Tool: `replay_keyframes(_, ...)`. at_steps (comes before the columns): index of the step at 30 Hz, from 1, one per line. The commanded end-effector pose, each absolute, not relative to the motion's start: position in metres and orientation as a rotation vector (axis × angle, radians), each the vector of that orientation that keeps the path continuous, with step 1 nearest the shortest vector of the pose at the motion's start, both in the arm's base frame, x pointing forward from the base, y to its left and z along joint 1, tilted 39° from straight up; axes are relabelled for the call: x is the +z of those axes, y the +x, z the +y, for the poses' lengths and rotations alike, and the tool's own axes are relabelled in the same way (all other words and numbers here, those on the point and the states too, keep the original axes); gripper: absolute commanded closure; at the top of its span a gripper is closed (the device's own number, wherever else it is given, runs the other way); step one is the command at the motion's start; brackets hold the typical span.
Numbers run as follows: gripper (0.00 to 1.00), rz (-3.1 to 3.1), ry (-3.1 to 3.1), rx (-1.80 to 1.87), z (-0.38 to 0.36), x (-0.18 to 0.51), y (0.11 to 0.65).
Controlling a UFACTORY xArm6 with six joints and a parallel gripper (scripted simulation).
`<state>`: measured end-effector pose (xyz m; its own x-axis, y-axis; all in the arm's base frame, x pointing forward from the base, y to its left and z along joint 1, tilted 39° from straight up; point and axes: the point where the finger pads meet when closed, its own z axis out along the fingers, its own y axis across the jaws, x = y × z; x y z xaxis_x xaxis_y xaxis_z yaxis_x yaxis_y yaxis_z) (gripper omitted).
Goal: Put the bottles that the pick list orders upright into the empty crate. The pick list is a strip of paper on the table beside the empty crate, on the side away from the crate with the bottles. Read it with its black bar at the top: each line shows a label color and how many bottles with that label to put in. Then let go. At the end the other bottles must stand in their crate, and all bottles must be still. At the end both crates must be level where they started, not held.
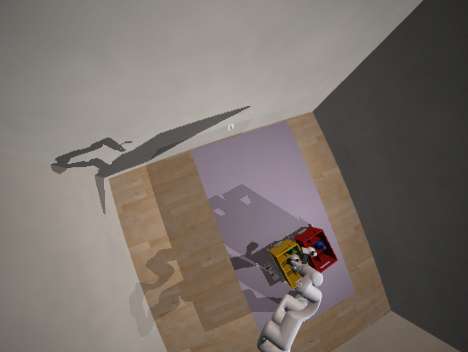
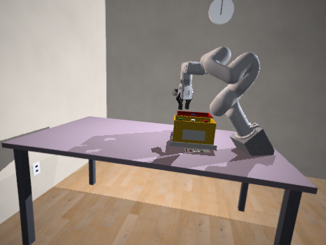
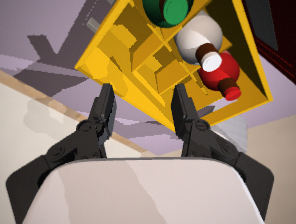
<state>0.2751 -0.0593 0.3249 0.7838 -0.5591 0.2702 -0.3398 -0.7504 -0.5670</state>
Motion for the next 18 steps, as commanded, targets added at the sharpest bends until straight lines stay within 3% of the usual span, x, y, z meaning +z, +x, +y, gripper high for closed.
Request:
replay_keyframes(1,0.35,0.674,-2.475,-0.597,-0.035,0.339,0.254)
replay_keyframes(18,0.35,0.674,-2.475,-0.597,0.021,0.364,0.210)
